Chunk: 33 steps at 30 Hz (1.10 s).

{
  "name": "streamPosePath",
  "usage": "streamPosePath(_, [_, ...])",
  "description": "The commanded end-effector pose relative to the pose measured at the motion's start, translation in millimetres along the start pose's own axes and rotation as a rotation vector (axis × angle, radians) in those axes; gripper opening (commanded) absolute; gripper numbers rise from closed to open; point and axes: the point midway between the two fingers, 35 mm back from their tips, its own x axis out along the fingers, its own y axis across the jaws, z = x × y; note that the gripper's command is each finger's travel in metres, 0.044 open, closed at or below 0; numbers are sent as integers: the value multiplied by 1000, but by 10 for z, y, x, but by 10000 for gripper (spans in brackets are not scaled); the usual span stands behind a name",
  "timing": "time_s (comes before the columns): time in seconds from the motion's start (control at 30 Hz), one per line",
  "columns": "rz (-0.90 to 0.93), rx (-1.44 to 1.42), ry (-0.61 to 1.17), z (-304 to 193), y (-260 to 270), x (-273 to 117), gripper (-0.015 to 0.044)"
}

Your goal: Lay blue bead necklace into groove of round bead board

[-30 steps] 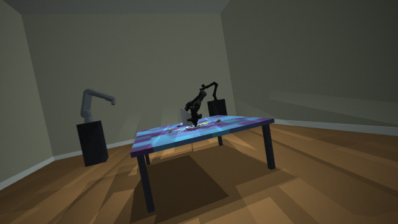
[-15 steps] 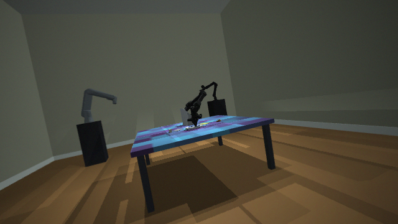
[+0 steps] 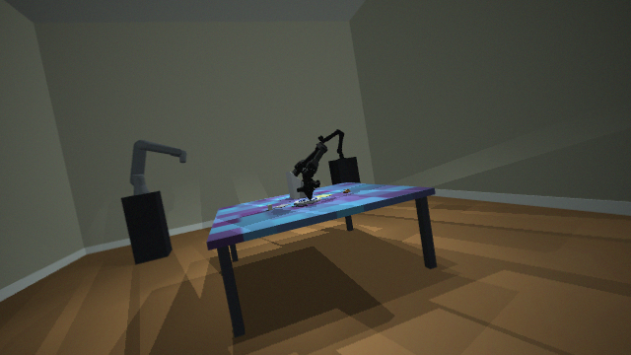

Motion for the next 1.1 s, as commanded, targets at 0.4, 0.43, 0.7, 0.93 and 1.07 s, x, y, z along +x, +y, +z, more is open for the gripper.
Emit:
streamPosePath(0.4, [4, -3, -2, 50, -96, -16, 0])
streamPosePath(0.43, [4, -3, -2, 50, -96, -1, 0])
streamPosePath(0.7, [-2, -9, -3, 57, -101, 13, 26])
streamPosePath(0.93, [-2, -9, -3, 57, -101, 13, 210])
streamPosePath(1.07, [-2, -9, -3, 57, -101, 13, 315])
